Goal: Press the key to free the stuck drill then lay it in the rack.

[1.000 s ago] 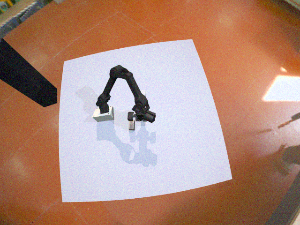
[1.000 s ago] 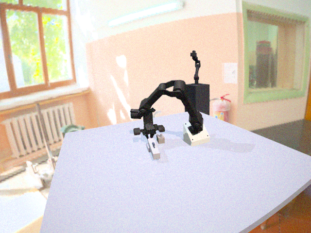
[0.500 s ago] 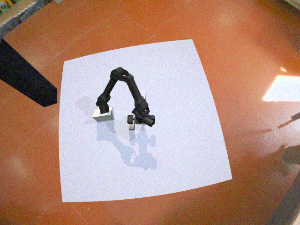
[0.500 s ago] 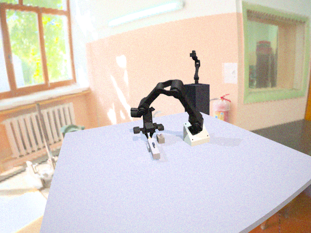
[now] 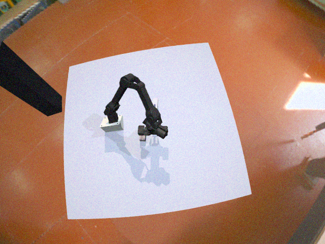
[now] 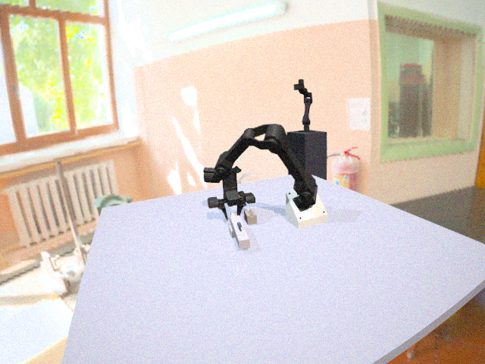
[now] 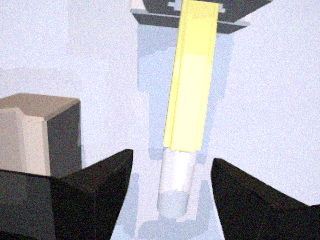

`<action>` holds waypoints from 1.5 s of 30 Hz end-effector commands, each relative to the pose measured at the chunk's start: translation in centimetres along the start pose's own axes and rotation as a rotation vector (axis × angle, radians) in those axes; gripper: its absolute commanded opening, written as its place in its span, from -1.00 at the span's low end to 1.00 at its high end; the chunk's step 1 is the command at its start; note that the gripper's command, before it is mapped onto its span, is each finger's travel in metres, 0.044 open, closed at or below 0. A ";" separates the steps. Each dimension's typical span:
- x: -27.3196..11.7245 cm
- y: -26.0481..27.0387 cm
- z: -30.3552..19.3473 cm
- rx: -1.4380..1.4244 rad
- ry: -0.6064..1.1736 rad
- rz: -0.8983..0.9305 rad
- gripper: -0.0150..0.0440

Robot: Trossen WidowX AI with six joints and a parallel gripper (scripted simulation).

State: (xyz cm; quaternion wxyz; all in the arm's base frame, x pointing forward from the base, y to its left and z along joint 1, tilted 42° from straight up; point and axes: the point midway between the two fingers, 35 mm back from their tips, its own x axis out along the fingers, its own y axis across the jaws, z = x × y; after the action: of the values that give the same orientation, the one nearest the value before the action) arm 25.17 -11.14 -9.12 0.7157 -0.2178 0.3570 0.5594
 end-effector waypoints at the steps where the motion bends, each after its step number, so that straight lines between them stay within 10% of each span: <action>1: 0.1 0.0 0.1 0.000 0.000 0.002 0.58; 6: 0.1 0.0 0.4 0.000 0.001 0.004 1.00; 45: 0.6 0.0 1.6 0.000 0.000 0.004 1.00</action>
State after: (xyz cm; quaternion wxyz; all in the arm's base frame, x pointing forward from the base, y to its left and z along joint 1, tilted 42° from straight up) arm 25.53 -9.89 -8.61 0.7142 -0.2181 0.3588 0.5600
